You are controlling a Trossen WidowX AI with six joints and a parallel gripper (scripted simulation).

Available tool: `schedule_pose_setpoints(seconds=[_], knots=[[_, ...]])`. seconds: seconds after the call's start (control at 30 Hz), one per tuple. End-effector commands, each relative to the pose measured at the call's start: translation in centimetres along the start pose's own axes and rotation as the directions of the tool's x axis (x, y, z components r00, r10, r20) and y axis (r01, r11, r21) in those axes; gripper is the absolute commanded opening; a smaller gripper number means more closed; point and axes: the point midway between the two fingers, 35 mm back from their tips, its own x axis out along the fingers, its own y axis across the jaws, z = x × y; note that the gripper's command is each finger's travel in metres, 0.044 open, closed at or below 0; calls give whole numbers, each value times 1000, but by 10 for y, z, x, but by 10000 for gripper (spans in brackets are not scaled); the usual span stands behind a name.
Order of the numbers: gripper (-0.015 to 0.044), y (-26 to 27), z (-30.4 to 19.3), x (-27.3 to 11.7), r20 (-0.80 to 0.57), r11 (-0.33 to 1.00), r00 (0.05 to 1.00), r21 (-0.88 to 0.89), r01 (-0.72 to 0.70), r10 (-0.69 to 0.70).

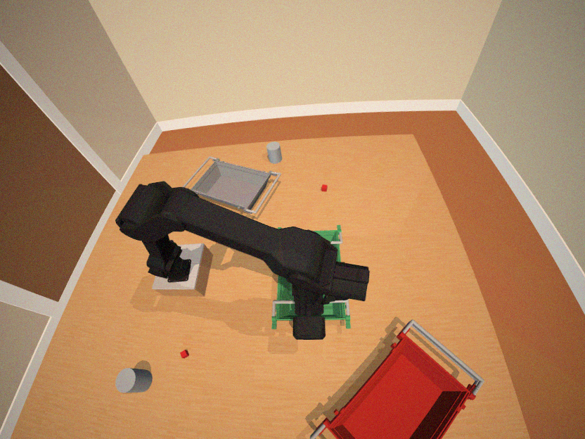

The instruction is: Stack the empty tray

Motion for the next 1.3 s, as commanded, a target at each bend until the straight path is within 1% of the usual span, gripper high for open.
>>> schedule_pose_setpoints(seconds=[0.0,0.07,1.27], knots=[[54,0,0,0,1,1000,1000,0,0,0],[1,0,0,0,1,1000,1000,0,0,0],[0,0,0,0,0,1000,1000,0,0,0]])
